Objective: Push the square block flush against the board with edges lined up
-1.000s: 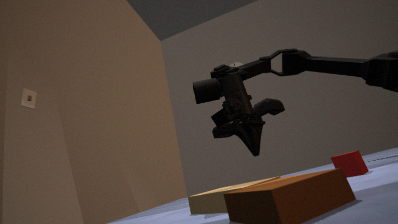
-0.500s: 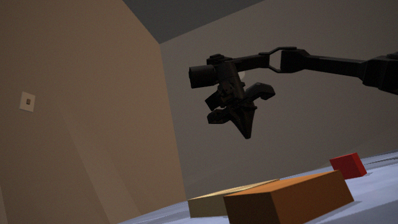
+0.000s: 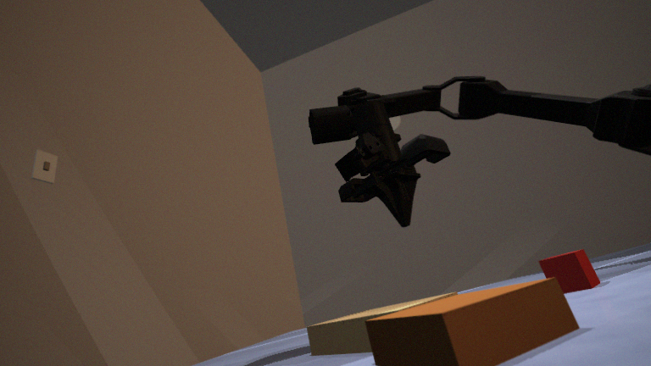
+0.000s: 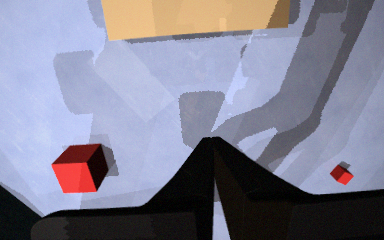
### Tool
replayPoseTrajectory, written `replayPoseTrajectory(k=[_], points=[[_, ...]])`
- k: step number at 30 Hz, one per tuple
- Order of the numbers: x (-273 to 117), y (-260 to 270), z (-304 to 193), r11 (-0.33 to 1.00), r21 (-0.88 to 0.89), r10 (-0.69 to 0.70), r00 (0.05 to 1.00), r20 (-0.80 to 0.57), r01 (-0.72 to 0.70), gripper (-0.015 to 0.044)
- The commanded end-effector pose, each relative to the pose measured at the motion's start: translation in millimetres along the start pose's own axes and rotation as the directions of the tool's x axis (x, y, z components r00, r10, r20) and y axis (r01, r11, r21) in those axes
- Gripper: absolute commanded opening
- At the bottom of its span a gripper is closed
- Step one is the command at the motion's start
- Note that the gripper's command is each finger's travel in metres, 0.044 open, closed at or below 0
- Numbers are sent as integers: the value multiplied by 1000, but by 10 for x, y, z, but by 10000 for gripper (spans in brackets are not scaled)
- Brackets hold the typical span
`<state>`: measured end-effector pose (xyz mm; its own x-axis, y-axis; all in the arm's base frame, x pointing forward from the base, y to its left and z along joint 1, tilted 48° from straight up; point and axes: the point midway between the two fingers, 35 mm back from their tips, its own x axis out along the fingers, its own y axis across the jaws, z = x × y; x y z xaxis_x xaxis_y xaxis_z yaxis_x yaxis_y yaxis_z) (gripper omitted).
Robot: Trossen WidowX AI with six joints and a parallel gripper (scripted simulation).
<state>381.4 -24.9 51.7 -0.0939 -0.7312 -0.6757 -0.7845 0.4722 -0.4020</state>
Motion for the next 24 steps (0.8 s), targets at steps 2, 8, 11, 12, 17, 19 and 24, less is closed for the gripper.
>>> replayPoseTrajectory(k=[2, 8, 11, 12, 17, 19, 24], points=[[-6, 5, 3, 1000, 2, 2, 1000, 2, -2, 0], [2, 6, 27, 1000, 3, 2, 1000, 2, -2, 0], [35, 101, 401, 999, 46, 23, 999, 28, -24, 0], [54, 154, 561, 997, 64, 32, 999, 38, -35, 0], [189, 514, 1323, 984, 151, 83, 993, 85, -95, 0], [267, 696, 1605, 976, 184, 103, 990, 100, -121, 0], [516, 1243, 2231, 947, 262, 157, 979, 132, -187, 0]])
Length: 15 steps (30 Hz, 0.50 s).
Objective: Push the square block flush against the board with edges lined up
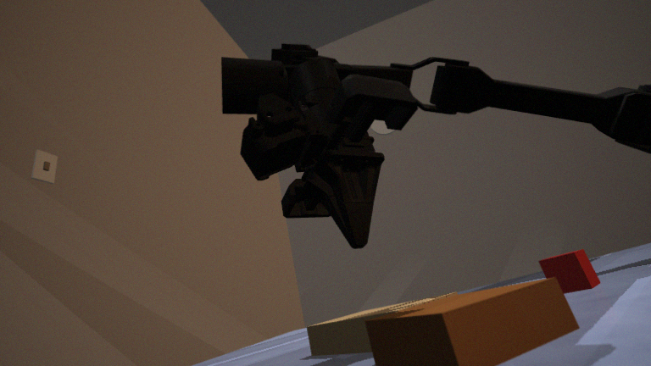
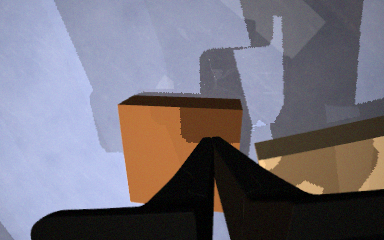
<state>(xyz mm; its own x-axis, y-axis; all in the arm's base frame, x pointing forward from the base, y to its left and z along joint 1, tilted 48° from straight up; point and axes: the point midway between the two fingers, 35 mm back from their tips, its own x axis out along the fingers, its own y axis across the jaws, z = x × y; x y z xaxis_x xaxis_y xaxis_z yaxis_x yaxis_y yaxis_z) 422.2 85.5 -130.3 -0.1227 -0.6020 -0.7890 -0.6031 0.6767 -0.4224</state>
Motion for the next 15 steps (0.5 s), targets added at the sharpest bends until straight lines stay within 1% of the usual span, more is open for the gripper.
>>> replayPoseTrajectory(k=[1, 3, 12, 15], points=[[277, 459, 277, 997, 57, 41, 999, 11, -42, 0], [336, 549, 321, 996, 68, 50, 999, 13, -50, 0], [352, 549, 322, 997, 68, 45, 999, 13, -45, 0], [577, 544, 317, 997, 66, -27, 999, 19, 26, 0]])
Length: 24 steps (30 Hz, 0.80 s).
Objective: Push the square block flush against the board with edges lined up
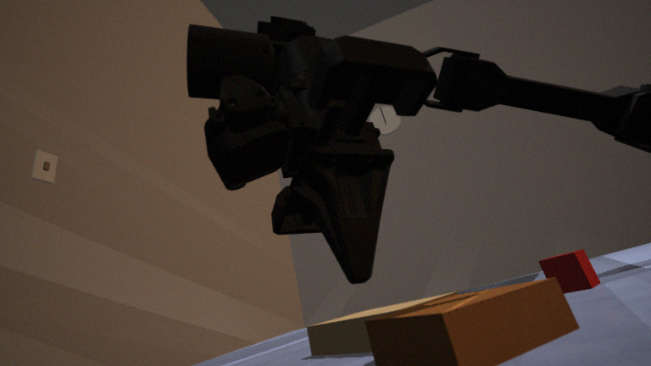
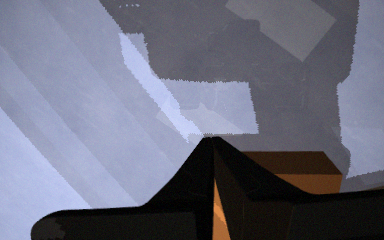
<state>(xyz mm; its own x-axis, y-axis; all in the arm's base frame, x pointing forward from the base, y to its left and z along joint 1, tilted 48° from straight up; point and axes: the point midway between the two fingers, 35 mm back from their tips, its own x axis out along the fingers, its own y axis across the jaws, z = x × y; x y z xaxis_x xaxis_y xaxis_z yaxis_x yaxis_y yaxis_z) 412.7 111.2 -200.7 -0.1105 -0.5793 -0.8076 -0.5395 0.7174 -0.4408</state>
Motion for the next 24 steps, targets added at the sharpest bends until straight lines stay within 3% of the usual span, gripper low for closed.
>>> replayPoseTrajectory(k=[1, 5, 24], points=[[262, 6, -50, 997, -12, -76, 997, -1, 76, 0], [482, -5, -102, 988, -14, -152, 988, 8, 152, 0], [475, -1, -209, 988, -15, -154, 988, -8, 154, 0]])
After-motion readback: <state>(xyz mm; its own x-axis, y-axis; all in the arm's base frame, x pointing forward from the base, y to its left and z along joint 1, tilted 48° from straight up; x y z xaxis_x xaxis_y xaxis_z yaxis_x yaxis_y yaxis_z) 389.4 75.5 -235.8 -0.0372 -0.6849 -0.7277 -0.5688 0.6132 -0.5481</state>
